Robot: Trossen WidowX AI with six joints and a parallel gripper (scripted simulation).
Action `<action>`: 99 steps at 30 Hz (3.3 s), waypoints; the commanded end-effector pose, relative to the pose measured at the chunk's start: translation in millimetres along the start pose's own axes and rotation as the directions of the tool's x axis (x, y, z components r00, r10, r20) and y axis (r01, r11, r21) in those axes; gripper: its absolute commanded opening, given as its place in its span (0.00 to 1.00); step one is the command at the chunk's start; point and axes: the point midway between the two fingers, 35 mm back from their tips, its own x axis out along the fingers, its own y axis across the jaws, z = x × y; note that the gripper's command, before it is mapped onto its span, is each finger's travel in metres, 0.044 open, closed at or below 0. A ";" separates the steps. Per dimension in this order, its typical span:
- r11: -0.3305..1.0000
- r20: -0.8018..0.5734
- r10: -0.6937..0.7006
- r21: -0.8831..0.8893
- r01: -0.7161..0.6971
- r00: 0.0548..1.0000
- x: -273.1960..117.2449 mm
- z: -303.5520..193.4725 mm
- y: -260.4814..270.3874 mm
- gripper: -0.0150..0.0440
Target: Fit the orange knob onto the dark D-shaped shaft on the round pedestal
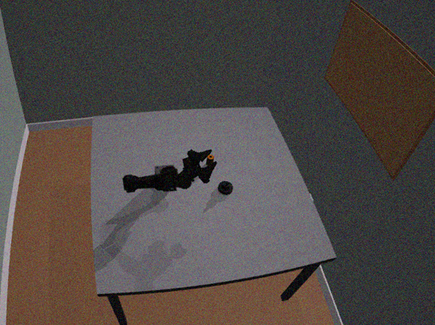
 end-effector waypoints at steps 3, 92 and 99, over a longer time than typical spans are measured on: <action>0.997 0.025 0.021 0.072 -0.023 0.999 7.9 0.6 5.6 1.00; -0.026 0.186 0.921 0.906 0.422 -0.341 138.0 337.4 350.4 1.00; -0.026 0.187 0.921 0.905 0.424 -0.343 134.1 339.5 360.6 1.00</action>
